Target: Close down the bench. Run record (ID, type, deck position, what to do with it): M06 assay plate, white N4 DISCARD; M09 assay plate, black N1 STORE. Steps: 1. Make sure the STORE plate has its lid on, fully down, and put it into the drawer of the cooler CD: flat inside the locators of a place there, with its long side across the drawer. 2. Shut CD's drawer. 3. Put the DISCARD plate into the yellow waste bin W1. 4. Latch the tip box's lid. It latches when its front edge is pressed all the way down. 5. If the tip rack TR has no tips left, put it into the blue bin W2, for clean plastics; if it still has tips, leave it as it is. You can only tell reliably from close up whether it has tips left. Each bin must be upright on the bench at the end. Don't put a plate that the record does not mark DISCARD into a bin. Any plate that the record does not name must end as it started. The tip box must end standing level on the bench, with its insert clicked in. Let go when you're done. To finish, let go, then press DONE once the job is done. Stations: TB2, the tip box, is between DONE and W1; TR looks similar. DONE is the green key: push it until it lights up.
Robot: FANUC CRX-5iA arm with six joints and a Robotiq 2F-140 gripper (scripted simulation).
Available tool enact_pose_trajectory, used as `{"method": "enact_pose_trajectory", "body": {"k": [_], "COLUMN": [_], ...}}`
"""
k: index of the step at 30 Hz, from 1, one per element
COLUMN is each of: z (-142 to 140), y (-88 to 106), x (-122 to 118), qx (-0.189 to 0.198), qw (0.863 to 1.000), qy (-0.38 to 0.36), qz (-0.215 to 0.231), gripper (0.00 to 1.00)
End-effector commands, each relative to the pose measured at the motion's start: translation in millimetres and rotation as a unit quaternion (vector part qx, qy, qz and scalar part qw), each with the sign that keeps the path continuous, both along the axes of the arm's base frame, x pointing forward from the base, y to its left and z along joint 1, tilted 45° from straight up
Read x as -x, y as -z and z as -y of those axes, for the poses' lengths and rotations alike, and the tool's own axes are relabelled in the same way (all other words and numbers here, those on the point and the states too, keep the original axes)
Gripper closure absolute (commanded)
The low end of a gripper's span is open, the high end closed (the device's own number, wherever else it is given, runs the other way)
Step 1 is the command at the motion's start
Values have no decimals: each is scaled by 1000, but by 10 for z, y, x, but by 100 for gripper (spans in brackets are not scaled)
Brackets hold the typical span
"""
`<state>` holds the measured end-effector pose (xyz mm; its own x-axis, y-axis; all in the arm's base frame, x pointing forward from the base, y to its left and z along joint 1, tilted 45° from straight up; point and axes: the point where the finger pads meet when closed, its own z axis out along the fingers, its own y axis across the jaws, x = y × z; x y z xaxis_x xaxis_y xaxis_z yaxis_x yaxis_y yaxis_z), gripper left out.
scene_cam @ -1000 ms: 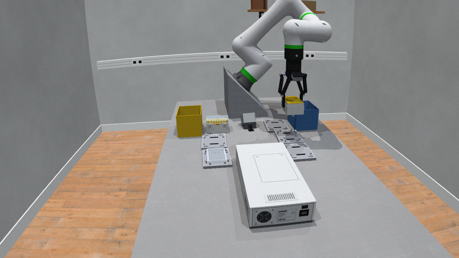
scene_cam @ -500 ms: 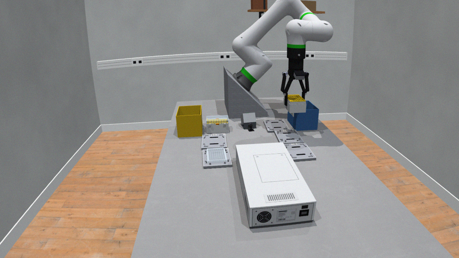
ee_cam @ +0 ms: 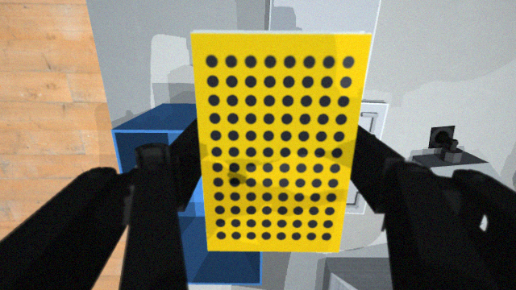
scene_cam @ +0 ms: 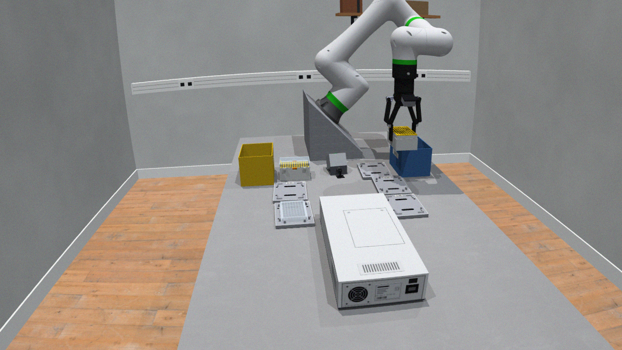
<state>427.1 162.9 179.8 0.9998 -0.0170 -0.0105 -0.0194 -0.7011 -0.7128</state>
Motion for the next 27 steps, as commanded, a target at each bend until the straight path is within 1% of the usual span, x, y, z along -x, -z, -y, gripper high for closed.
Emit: {"method": "enact_pose_trajectory", "body": {"k": [1, 27], "z": [-29, -303], "y": [-41, -315], "x": [62, 572], "qx": [0, 0], "qw": [1000, 1000], "qy": [0, 0], "qz": [1, 1], "gripper": [90, 90]}}
